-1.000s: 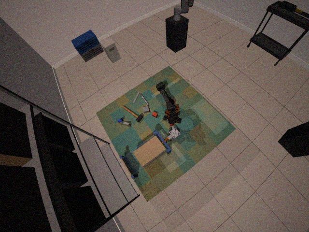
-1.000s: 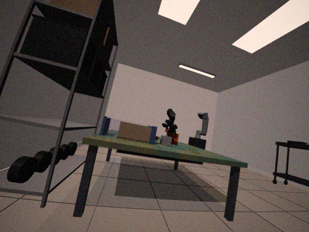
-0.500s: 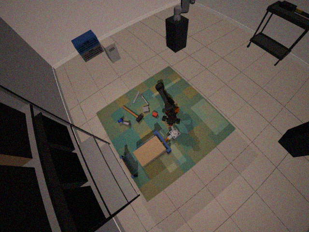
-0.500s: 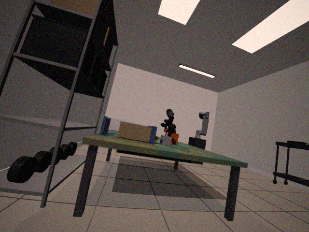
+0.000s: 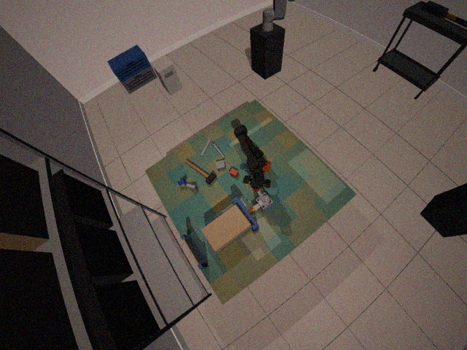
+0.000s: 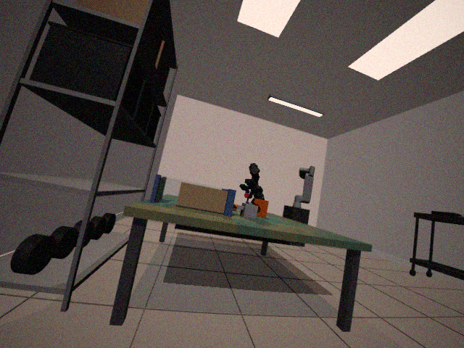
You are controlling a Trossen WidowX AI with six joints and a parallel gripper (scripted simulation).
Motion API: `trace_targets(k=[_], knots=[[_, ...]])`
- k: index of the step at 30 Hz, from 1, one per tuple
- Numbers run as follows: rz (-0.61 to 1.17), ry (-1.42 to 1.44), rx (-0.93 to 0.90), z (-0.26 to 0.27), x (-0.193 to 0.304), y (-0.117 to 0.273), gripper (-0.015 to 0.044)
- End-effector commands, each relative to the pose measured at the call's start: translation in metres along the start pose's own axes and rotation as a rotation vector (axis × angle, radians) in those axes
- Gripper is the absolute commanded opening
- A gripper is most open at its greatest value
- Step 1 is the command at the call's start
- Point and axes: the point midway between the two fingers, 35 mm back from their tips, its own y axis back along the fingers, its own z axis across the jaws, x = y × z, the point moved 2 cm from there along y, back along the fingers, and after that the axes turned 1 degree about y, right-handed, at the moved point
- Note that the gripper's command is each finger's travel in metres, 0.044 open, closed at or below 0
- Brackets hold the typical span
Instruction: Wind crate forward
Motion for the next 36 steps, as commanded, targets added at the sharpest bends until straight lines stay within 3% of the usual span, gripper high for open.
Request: trace_targets(k=[1, 36], knots=[[-0.009, -0.018, 0.022, -0.009, -0.008, -0.006, 0.0], [-0.01, -0.019, 0.024, -0.026, -0.036, -0.019, 0.0]])
